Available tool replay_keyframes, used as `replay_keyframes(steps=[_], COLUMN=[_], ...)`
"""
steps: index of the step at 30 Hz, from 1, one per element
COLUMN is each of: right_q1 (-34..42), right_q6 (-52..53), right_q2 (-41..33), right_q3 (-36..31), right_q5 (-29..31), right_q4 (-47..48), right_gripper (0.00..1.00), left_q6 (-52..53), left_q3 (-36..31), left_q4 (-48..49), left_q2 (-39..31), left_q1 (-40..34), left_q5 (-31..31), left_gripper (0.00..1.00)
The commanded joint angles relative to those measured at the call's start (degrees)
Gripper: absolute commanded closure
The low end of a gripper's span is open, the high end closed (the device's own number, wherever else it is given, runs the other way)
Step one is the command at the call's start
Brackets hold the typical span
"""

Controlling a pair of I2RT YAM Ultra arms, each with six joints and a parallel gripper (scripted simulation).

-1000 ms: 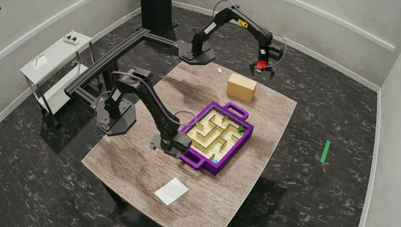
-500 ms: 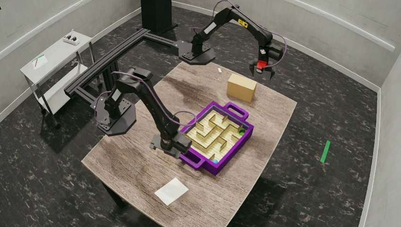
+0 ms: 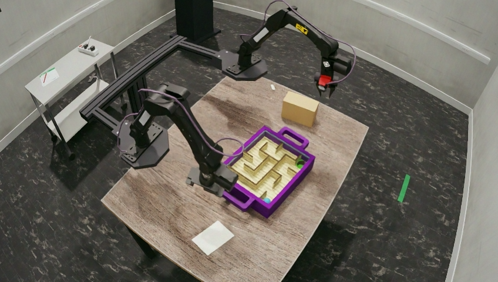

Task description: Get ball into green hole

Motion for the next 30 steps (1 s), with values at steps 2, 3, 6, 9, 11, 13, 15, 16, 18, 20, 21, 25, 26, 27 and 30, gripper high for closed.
replay_keyframes(steps=[2,3,6,9,11,13,15,16,18,20,21,25,26,27,30], right_q1=[0.1,0.1,0.1,0.1,0.1,0.1,0.1,0.1,0.1,0.9,1.0,1.8,2.2,2.5,3.4], right_q6=[-0.1,-0.1,-0.1,-0.1,-0.1,-0.1,-0.1,-0.1,-0.1,2.5,5.0,18.0,22.2,25.5,31.4], right_q2=[-1.0,-1.0,-1.0,-1.0,-1.0,-1.0,-1.0,-1.0,-1.0,1.3,1.1,1.7,1.9,2.2,0.1], right_q3=[0.5,0.5,0.5,0.5,0.5,0.5,0.5,0.5,0.5,-2.3,-1.8,-2.4,-2.6,-2.6,-3.8], right_q5=[-0.5,-0.5,-0.5,-0.5,-0.5,-0.5,-0.5,-0.5,-0.5,0.7,0.8,1.0,1.2,1.2,2.1], right_q4=[-0.4,-0.4,-0.4,-0.4,-0.4,-0.4,-0.4,-0.4,-0.4,1.3,2.3,7.2,8.7,10.0,12.4], right_gripper=[0.00,0.61,0.61,0.61,0.61,0.61,0.61,0.61,0.61,0.61,0.61,0.61,0.61,0.61,0.61], left_q6=[0.0,0.0,0.0,0.0,0.0,0.0,0.0,0.0,0.0,-1.7,-3.2,-11.6,-14.2,-17.0,-19.8], left_q3=[0.6,0.6,0.6,0.6,0.6,0.6,0.6,0.6,0.6,-2.4,-2.6,-6.2,-7.0,-8.3,-11.5], left_q4=[-0.1,-0.1,-0.1,-0.1,-0.1,-0.1,-0.1,-0.1,-0.1,1.8,3.3,10.3,12.3,14.5,18.2], left_q2=[-1.0,-1.0,-1.0,-1.0,-1.0,-1.0,-1.0,-1.0,-1.0,1.8,1.7,2.5,1.8,2.1,-0.2], left_q1=[-0.1,-0.1,-0.1,-0.1,-0.1,-0.1,-0.1,-0.1,-0.1,-0.9,-1.0,-1.4,-1.6,-1.8,-2.2], left_q5=[0.4,0.4,0.4,0.4,0.4,0.4,0.4,0.4,0.4,0.0,-0.5,-0.5,-0.4,-0.4,-0.8], left_gripper=[0.61,0.61,0.61,0.61,0.61,0.61,0.61,0.61,0.61,0.61,0.61,0.61,0.61,0.61,0.61])
